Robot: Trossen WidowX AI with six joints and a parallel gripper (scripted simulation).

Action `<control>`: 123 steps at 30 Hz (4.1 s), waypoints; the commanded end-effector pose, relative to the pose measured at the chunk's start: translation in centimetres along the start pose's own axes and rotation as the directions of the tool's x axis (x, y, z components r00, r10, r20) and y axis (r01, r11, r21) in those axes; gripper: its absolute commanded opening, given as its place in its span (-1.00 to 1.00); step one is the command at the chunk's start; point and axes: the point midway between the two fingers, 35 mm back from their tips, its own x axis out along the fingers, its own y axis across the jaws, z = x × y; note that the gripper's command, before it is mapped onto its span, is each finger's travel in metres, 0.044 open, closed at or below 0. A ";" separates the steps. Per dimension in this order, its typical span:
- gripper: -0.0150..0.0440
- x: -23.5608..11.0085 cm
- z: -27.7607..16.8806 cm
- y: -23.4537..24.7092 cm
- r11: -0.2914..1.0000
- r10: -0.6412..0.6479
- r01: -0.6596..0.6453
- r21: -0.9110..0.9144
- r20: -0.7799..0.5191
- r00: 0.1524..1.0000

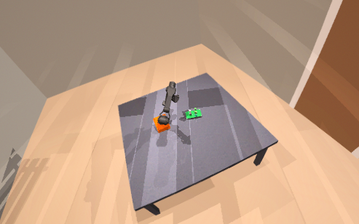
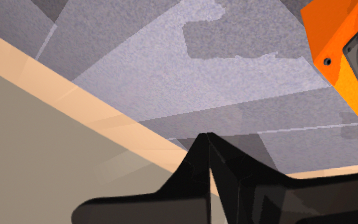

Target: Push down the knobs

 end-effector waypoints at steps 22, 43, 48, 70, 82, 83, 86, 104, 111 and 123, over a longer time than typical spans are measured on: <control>-0.49 4.5 15.4 5.3 0.818 -0.246 0.406 -0.407 0.390 0.887; -0.49 7.8 21.5 4.5 0.654 -0.357 0.577 -0.489 0.473 0.806; -0.49 8.3 21.8 4.3 0.654 -0.357 0.577 -0.489 0.473 0.805; -0.49 9.5 22.5 3.8 0.654 -0.357 0.578 -0.488 0.474 0.805; -0.49 9.7 22.6 3.6 0.654 -0.357 0.578 -0.488 0.474 0.805; -0.49 9.7 22.6 3.6 0.654 -0.357 0.578 -0.488 0.474 0.805; -0.49 9.8 22.7 3.6 0.654 -0.357 0.578 -0.488 0.474 0.805; -0.49 9.8 22.7 3.6 0.654 -0.357 0.578 -0.488 0.474 0.805; -0.49 10.0 22.8 3.5 0.654 -0.357 0.578 -0.488 0.474 0.805; -0.49 10.1 22.9 3.5 0.654 -0.357 0.578 -0.488 0.474 0.805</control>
